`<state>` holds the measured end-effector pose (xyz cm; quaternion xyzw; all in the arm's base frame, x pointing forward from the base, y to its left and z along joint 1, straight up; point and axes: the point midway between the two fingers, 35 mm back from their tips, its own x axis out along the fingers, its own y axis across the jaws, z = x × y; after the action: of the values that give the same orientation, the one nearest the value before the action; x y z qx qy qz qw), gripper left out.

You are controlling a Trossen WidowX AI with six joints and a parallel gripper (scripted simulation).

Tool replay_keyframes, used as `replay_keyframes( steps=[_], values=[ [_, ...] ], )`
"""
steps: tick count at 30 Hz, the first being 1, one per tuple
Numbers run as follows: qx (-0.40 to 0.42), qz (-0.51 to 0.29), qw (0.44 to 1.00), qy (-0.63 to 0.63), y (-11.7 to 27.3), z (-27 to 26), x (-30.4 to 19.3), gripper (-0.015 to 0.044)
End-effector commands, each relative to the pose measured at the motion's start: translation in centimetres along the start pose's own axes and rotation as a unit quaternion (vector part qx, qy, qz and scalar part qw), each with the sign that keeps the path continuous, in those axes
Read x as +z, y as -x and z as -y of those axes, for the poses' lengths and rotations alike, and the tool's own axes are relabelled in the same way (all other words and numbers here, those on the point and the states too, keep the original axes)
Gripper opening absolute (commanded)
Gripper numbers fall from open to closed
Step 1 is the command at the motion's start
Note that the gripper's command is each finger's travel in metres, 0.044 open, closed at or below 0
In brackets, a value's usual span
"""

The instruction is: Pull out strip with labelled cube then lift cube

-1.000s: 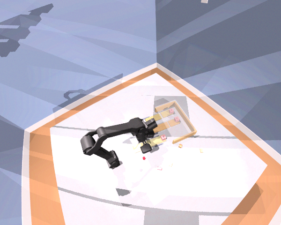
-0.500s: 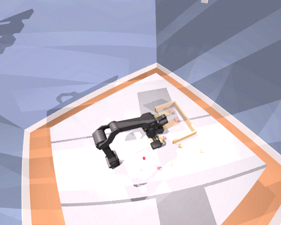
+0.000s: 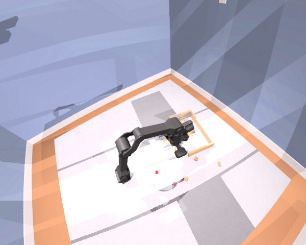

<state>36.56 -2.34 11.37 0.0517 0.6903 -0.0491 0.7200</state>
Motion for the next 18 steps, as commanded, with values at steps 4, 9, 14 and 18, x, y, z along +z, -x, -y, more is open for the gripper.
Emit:
replay_keyframes(
  steps=[4,9,14,18],
  values=[
    [0.000,-0.003,1.000,0.001,-0.3,0.2,2.6,0.0440],
    [0.000,-0.003,1.000,0.001,-0.7,0.2,2.8,0.0335],
    [0.000,-0.003,1.000,0.001,-1.5,0.2,2.9,0.0250],
    [0.000,-0.003,1.000,0.001,-2.1,0.2,2.9,0.0250]
  ],
)
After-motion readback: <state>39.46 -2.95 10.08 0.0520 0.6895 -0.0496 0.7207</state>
